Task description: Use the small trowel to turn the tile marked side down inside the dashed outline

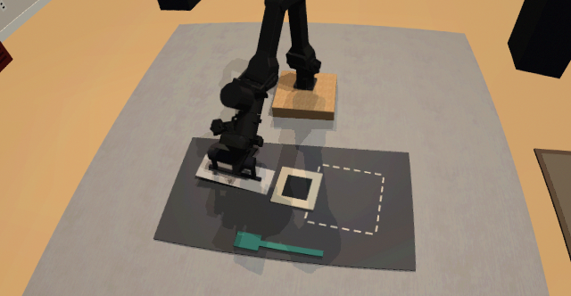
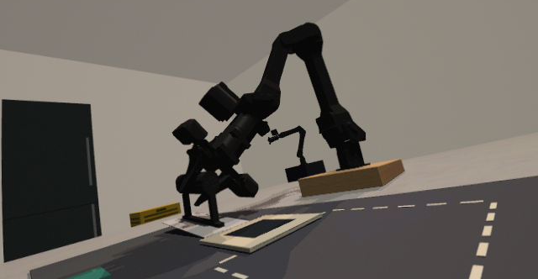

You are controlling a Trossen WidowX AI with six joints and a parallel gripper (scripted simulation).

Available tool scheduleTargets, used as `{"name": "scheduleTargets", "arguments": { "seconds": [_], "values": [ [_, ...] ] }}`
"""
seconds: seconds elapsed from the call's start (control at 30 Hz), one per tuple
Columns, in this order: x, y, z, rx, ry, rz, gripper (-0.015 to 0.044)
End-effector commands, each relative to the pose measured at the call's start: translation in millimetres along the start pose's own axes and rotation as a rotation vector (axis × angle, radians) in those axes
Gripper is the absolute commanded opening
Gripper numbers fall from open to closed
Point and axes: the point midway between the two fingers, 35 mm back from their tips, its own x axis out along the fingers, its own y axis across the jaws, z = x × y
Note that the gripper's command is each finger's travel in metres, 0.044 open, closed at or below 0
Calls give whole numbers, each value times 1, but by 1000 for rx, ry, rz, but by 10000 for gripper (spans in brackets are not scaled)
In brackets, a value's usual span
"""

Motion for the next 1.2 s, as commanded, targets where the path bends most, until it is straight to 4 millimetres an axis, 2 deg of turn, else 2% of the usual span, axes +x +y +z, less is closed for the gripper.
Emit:
{"name": "scheduleTargets", "arguments": {
  "seconds": [0.0, 0.97, 1.17],
  "values": [
    [0, 1, -5, -7, -1, 3, 0],
    [-3, 4, -51, -4, 2, 3, 0],
    [-4, 6, -51, 15, 18, 4, 0]
  ]
}}
